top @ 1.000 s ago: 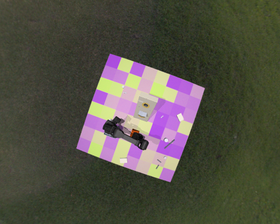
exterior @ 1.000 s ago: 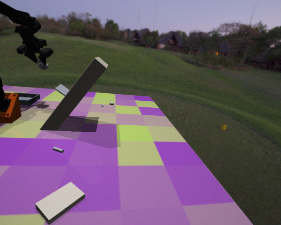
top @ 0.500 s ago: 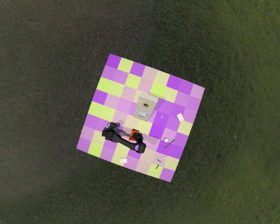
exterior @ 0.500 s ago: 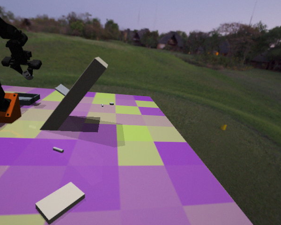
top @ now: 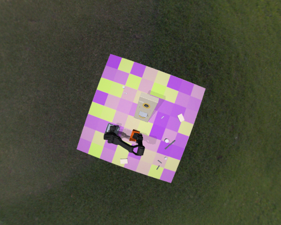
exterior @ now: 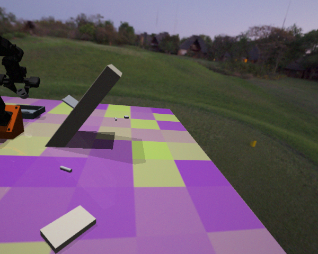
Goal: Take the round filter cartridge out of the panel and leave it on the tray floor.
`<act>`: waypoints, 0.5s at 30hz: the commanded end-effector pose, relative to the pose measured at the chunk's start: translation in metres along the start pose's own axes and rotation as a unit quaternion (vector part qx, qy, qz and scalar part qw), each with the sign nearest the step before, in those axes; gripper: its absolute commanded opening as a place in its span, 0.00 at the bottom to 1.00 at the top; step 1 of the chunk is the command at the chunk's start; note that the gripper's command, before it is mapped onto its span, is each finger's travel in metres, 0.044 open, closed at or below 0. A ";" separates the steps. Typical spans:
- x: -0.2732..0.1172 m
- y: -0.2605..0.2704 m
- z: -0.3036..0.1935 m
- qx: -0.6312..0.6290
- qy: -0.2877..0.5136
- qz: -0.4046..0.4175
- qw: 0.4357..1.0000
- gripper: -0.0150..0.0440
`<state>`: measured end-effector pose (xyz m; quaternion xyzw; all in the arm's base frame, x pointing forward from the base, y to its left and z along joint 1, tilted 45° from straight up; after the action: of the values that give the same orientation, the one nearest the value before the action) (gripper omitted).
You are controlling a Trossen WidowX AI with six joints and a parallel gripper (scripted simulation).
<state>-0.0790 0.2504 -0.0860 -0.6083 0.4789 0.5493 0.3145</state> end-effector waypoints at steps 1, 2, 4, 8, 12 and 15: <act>0.017 0.002 -0.010 -0.003 0.006 0.004 1.000 0.25; 0.022 0.003 -0.013 -0.003 0.006 0.004 1.000 0.25; 0.033 0.003 -0.019 -0.003 0.006 0.004 1.000 0.25; 0.051 0.005 -0.033 -0.003 0.006 0.004 1.000 0.25; 0.058 0.006 -0.038 -0.003 0.006 0.004 1.000 0.25; 0.055 0.005 -0.037 -0.005 0.013 0.002 1.000 0.39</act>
<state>-0.0729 0.2003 -0.1320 -0.6168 0.4829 0.5429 0.3026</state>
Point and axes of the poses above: the point midway between the two fingers, 35 mm back from their tips, its own x axis out along the fingers, its own y axis across the jaws, z = x × y, the point moved 5 cm from there along -x, back along the fingers, and after that the axes turned 7 degrees about -x, right-handed, at the moved point
